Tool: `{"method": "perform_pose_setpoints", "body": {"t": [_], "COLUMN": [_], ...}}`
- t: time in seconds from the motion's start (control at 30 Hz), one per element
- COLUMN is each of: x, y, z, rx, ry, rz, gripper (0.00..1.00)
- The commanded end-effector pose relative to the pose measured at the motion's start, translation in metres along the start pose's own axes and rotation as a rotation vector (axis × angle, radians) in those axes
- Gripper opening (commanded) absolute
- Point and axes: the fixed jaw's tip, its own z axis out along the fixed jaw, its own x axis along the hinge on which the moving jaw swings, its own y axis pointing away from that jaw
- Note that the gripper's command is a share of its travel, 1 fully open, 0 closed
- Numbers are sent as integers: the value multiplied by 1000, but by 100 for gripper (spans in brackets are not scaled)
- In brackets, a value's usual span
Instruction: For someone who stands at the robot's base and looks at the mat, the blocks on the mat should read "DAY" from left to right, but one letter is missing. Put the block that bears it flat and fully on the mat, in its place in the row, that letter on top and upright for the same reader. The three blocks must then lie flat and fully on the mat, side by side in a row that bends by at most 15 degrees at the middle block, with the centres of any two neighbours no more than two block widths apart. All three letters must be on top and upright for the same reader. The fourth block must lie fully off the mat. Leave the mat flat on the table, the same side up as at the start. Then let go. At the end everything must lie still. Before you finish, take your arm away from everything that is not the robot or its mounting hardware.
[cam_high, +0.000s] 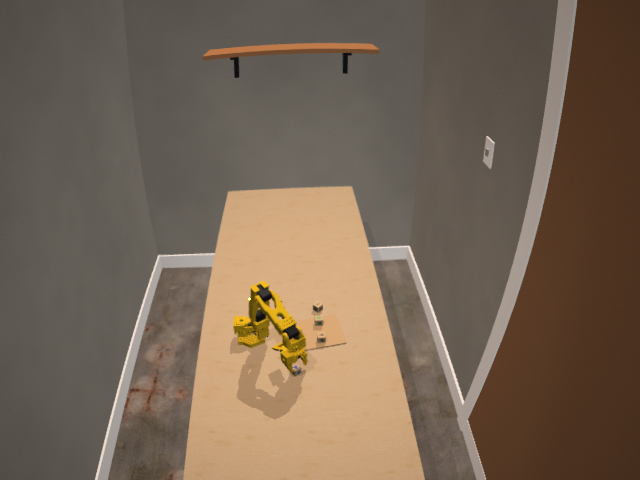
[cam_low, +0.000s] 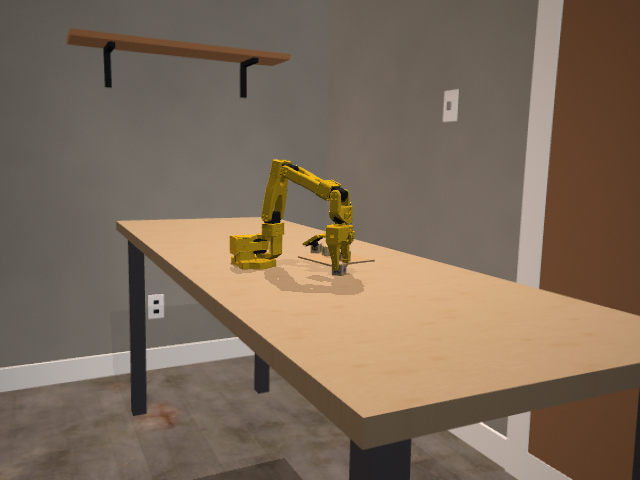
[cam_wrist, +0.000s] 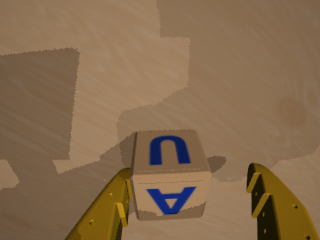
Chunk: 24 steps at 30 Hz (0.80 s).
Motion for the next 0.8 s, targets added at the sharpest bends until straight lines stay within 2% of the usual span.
{"method": "perform_pose_setpoints", "body": {"t": [0.0,0.43,0.57,0.77], "x": [8,8,9,9], "y": [1,1,1,1], "z": [-9,-11,-18,-39], "rx": [0,0,0,0], "ry": [55,55,55,55], "rz": [0,0,0,0], "gripper": [32,33,33,33]}}
